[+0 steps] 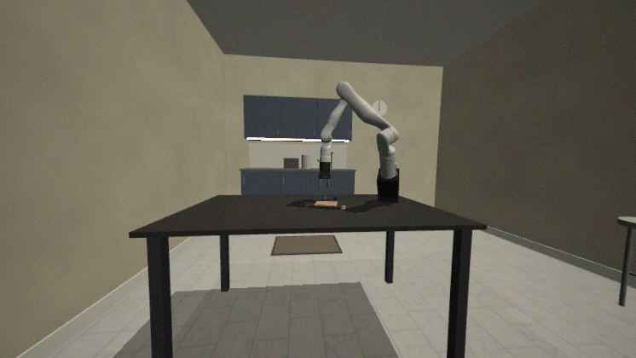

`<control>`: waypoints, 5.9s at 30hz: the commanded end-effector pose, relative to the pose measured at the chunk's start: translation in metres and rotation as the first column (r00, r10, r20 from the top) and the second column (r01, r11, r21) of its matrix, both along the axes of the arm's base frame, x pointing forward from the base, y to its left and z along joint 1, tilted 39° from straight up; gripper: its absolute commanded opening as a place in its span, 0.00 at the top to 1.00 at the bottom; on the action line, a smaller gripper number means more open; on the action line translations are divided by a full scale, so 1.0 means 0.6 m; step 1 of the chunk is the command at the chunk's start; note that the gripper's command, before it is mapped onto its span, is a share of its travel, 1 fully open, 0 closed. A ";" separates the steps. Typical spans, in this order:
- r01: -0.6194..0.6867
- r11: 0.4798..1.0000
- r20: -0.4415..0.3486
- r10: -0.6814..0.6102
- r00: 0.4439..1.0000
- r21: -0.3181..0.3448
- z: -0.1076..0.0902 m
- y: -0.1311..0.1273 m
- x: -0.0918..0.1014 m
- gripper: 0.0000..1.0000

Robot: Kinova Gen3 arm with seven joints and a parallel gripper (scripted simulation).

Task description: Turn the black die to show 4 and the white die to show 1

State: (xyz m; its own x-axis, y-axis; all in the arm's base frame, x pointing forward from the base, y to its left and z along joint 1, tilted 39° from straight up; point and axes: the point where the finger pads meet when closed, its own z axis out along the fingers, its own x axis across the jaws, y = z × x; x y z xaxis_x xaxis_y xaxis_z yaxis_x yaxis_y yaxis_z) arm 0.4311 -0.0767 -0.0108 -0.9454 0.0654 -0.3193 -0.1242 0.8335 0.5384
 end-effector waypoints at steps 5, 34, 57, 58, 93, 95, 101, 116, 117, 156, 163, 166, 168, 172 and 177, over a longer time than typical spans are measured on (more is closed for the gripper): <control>-0.024 1.000 -0.008 0.024 1.000 0.014 -0.053 0.058 0.016 0.00; -0.024 1.000 -0.008 0.024 1.000 0.014 -0.070 0.070 0.023 0.00; -0.024 1.000 -0.008 0.024 1.000 0.014 -0.071 0.072 0.015 0.00; -0.024 1.000 -0.008 0.024 1.000 0.014 -0.072 0.073 0.010 0.00; -0.024 1.000 -0.008 0.024 1.000 0.014 -0.095 0.102 -0.109 0.00; -0.024 1.000 -0.008 0.024 1.000 0.014 -0.095 0.102 -0.109 0.00; -0.024 1.000 -0.008 0.024 1.000 0.014 -0.095 0.102 -0.109 0.00; -0.024 1.000 -0.008 0.024 1.000 0.014 -0.095 0.102 -0.109 0.00; -0.024 1.000 -0.008 0.024 1.000 0.014 -0.095 0.102 -0.109 0.00; -0.024 1.000 -0.008 0.024 1.000 0.014 0.018 0.268 -0.135 0.00; -0.024 1.000 -0.008 0.024 1.000 0.014 0.067 0.341 -0.146 0.00; -0.024 1.000 -0.008 0.024 1.000 0.014 0.074 0.351 -0.148 0.00; -0.024 1.000 -0.008 0.024 1.000 0.014 0.086 0.370 -0.151 0.00; -0.024 1.000 -0.008 0.024 1.000 0.014 0.110 0.405 -0.157 0.00; -0.024 1.000 -0.008 0.024 1.000 0.014 0.133 0.440 -0.162 0.00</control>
